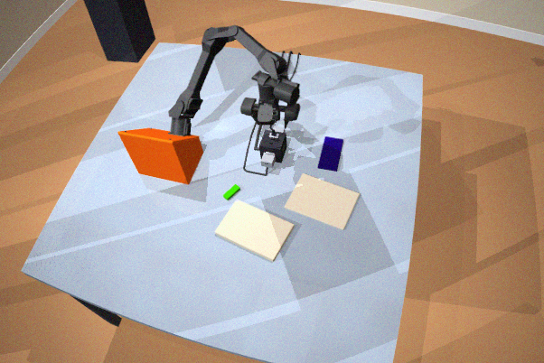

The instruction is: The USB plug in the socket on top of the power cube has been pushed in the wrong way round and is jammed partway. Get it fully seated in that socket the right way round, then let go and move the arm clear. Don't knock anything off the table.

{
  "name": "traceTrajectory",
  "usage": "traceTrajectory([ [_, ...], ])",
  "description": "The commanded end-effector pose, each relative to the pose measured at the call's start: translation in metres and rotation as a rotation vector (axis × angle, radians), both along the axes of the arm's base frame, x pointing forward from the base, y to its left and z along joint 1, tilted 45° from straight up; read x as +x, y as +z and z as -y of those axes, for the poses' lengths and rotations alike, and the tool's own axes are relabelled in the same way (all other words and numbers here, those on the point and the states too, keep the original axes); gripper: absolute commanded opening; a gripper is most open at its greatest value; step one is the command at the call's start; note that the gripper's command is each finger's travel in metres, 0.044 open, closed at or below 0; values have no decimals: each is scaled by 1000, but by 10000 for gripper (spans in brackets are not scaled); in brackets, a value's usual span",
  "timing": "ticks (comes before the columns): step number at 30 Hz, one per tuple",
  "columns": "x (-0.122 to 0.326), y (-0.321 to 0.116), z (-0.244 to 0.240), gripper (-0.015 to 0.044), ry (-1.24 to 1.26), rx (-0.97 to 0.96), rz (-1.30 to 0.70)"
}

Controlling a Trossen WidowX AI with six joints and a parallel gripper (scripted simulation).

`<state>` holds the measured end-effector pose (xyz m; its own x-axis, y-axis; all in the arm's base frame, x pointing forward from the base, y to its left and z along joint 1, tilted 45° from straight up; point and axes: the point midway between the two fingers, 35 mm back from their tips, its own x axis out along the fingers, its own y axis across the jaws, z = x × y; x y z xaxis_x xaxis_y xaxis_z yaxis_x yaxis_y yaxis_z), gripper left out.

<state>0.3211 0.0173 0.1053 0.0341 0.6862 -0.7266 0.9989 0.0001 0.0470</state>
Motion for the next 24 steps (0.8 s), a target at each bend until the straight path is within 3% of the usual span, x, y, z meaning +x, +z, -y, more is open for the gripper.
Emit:
traceTrajectory([
  [1,1,1,-6,440,-25,27,-50],
  [24,1,-8,-15,440,-25,27,-49],
])
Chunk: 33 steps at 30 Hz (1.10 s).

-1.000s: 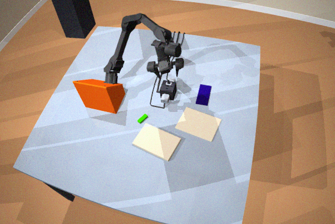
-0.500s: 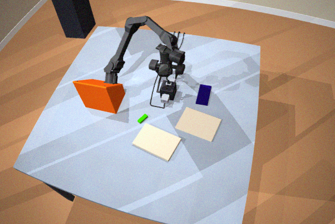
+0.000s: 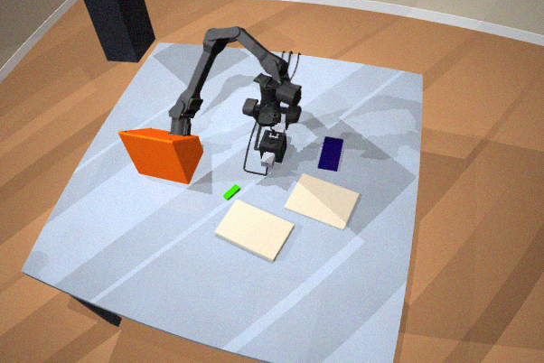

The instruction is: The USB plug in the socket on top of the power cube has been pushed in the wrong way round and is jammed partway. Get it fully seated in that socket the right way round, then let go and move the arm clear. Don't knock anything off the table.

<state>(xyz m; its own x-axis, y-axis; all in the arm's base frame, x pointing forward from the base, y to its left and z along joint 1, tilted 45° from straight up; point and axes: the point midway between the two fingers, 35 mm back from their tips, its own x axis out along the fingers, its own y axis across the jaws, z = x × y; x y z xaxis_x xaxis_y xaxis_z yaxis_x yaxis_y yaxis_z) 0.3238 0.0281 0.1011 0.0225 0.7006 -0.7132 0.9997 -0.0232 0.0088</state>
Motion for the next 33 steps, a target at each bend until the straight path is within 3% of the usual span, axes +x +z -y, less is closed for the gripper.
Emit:
traceTrajectory([
  [1,-1,-5,-5,440,-2,6,-11],
  [24,-1,-16,-16,440,-2,7,-11],
  [33,0,-15,-15,204,2,2,-3],
])
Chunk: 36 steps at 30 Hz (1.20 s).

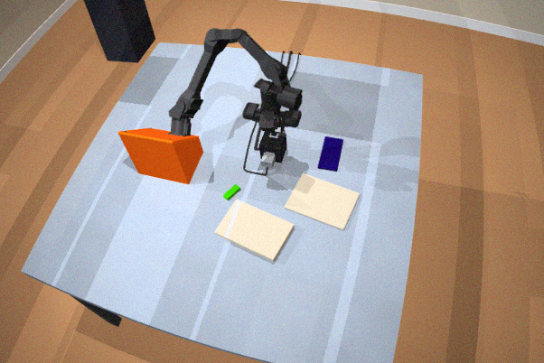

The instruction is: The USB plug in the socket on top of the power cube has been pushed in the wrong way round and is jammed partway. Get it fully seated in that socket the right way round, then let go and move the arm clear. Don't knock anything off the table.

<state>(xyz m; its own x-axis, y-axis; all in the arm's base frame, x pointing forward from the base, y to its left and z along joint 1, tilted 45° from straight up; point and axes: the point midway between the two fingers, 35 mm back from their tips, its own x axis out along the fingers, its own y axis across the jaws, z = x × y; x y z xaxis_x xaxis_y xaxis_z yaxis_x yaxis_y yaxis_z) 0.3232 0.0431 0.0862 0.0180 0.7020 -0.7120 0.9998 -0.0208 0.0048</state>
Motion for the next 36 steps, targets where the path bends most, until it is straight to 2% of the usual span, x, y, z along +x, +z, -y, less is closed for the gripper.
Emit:
traceTrajectory([
  [1,0,0,0,177,0,0,1],
  [7,0,0,0,20,0,0,1],
  [10,0,0,0,0,0,0,1],
  [36,0,4,4,0,-1,0,-1],
])
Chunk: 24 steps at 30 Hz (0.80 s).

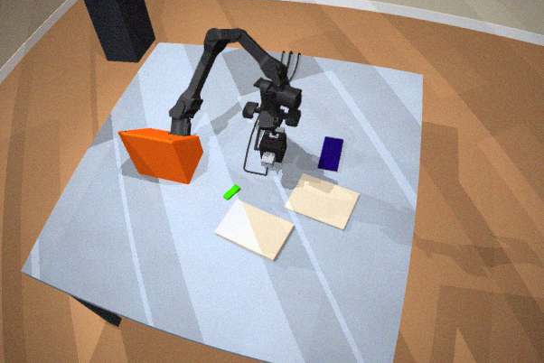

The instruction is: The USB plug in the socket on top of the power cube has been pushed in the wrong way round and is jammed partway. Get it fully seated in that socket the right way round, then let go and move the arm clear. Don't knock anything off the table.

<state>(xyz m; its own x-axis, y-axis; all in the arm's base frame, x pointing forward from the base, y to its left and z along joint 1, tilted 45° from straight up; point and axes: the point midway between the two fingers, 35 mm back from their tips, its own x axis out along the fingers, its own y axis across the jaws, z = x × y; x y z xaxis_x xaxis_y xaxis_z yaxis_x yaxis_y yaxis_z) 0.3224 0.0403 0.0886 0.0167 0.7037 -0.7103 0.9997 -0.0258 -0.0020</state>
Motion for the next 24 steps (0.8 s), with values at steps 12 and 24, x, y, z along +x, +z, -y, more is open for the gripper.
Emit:
traceTrajectory([
  [12,1,8,7,0,4,-3,6],
  [24,0,13,13,0,4,-3,6],
])
